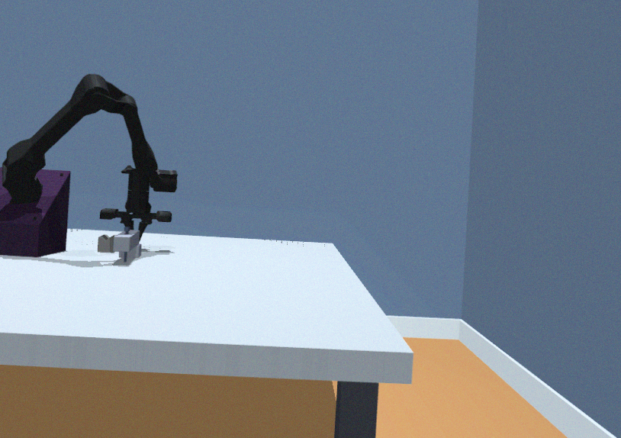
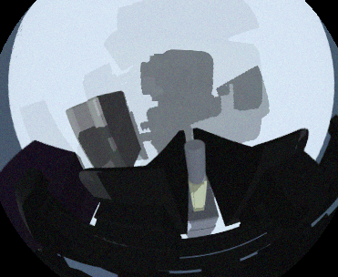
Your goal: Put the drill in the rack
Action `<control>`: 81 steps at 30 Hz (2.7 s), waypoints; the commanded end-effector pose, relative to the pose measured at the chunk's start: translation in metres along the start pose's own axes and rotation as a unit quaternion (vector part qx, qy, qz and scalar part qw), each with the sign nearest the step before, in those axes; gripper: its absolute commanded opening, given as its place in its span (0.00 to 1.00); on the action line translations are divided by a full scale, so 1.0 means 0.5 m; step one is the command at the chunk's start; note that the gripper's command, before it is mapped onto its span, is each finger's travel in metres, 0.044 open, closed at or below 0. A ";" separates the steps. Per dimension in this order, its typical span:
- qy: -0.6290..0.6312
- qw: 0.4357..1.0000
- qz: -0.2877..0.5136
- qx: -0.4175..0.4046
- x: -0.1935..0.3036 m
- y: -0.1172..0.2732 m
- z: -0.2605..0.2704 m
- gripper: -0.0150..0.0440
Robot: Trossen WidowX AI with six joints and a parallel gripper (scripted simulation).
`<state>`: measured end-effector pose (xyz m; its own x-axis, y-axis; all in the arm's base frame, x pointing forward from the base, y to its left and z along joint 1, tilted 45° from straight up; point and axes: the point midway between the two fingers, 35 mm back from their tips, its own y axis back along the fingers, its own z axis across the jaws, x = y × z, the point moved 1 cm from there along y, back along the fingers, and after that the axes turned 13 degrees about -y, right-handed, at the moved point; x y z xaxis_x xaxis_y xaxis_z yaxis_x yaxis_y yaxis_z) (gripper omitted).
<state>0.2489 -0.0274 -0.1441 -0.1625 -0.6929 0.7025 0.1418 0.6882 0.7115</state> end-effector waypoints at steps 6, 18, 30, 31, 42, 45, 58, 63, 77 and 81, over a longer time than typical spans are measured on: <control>0.000 1.000 0.000 0.000 -0.003 0.000 0.001 0.48; -0.001 1.000 -0.001 0.002 0.004 -0.003 -0.001 1.00; -0.001 1.000 -0.001 0.002 0.016 -0.008 -0.004 1.00; -0.001 1.000 -0.001 0.002 0.017 -0.008 -0.005 1.00; -0.001 1.000 -0.001 0.002 0.027 -0.011 -0.007 1.00; -0.001 1.000 -0.001 0.002 0.029 -0.012 -0.007 1.00; -0.003 1.000 -0.003 0.001 0.025 -0.011 -0.008 0.42; -0.003 1.000 -0.003 0.001 0.025 -0.011 -0.008 0.27; -0.001 1.000 -0.001 0.002 0.025 -0.004 -0.005 0.25; -0.001 1.000 -0.001 0.002 0.025 -0.003 -0.005 0.25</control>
<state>0.2494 -0.0387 -0.1373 -0.1656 -0.6961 0.6986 0.1394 0.6848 0.7153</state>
